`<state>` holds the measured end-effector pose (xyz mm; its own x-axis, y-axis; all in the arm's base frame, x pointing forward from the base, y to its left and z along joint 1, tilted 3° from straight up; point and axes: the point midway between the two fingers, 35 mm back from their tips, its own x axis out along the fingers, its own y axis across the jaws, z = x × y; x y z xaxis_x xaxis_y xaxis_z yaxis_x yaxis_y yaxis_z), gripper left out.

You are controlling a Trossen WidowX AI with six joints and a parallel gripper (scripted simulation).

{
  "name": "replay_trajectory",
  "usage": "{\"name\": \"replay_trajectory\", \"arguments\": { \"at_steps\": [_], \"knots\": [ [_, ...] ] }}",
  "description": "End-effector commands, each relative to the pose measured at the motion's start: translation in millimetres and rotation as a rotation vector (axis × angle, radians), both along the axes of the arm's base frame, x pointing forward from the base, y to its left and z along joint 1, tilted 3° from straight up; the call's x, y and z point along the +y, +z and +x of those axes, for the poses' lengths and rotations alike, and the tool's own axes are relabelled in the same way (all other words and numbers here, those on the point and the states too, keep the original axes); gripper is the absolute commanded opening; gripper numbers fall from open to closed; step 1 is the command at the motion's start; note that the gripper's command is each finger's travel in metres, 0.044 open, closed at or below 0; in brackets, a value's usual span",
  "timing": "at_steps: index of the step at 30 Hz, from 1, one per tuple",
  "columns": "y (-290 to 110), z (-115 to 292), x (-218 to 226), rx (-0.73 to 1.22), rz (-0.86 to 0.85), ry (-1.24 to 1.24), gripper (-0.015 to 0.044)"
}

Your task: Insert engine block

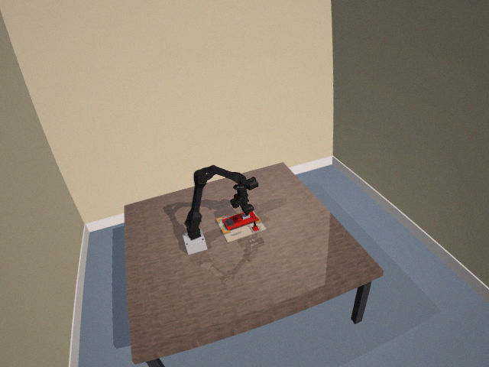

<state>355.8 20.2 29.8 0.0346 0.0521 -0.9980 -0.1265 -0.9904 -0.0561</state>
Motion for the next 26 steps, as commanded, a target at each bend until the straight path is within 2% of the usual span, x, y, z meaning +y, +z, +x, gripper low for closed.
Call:
{"name": "replay_trajectory", "arguments": {
  "at_steps": [1, 8, 25, 26],
  "knots": [
    [0.5, -0.2, 0.0, 0.001, 0.001, 0.002, 0.0177],
    [0.5, -0.2, 0.0, 0.001, 0.001, 0.002, 0.0000],
    [0.5, -0.2, 0.0, 0.001, 0.001, 0.002, 0.0000],
    [0.5, -0.2, 0.0, 0.001, 0.001, 0.002, 0.0026]
  ]
}}
